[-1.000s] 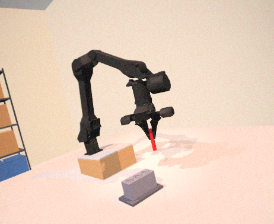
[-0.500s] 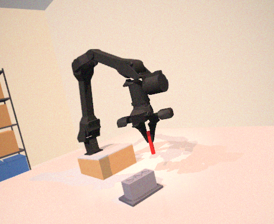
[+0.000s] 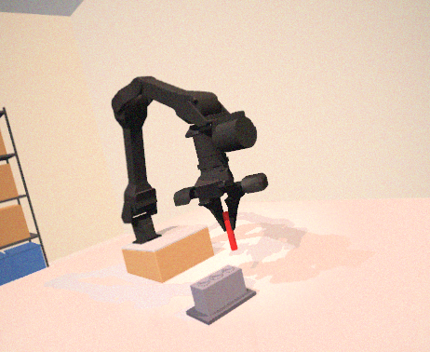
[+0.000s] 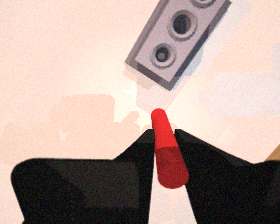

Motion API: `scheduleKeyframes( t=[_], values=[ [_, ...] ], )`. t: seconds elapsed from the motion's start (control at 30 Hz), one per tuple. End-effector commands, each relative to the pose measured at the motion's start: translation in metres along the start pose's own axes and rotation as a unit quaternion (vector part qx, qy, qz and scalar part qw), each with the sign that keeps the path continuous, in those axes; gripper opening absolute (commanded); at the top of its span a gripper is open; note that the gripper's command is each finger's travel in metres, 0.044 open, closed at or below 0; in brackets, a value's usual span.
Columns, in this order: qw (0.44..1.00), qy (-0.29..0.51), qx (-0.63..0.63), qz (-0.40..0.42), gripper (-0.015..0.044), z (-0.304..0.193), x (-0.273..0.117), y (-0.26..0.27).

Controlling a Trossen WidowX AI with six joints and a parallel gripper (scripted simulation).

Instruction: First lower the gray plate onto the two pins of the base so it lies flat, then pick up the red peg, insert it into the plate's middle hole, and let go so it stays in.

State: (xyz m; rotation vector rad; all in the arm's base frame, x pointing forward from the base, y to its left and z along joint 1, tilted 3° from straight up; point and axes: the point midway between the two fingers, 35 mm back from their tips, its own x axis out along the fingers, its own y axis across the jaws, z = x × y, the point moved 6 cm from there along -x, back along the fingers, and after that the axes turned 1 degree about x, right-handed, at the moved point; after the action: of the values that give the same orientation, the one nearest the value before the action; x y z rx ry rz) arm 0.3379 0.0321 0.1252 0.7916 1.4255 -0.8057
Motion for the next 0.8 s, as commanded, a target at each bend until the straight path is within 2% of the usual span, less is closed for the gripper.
scheduleKeyframes(
  t=[0.0,0.77],
  values=[
    [1.0,0.0,-0.001,-0.006,0.0,0.014,0.003,-0.001],
    [1.0,-0.001,-0.001,-0.01,0.0,0.08,0.005,-0.017]
  ],
)
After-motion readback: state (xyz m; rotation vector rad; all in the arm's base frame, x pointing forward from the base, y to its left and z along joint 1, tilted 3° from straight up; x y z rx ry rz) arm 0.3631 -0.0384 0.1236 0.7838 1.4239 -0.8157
